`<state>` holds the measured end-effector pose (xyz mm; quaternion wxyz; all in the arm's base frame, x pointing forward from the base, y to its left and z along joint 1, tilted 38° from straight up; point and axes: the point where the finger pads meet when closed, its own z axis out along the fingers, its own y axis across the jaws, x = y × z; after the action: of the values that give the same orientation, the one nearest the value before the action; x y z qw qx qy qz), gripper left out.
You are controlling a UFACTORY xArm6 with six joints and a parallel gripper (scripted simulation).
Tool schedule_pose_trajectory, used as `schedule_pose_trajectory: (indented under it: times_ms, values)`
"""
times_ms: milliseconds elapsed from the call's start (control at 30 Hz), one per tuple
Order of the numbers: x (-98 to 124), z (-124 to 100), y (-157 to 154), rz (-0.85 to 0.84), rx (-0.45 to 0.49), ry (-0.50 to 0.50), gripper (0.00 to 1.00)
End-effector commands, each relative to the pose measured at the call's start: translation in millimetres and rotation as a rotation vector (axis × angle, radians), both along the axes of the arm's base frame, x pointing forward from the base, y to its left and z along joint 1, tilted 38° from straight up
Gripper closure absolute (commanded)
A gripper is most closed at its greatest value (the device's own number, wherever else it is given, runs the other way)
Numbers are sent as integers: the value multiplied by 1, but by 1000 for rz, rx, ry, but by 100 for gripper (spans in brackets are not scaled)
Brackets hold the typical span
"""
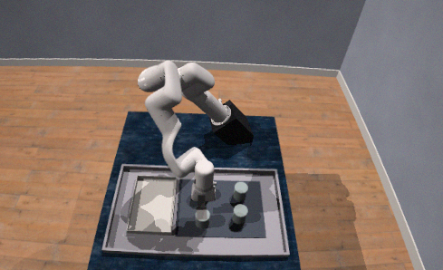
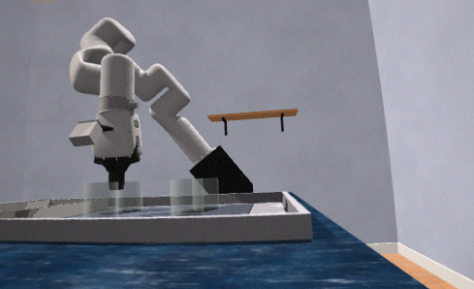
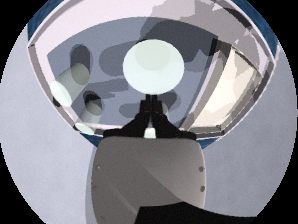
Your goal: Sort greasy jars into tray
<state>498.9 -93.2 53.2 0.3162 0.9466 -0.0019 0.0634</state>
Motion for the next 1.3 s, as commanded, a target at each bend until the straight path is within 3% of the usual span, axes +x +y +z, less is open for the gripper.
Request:
schedule_pose_trajectory:
  times_ms: [0, 1267]
  values:
    - [2, 1, 1, 1, 0, -3, 100]
    - [6, 2, 1, 1, 0, -3, 100]
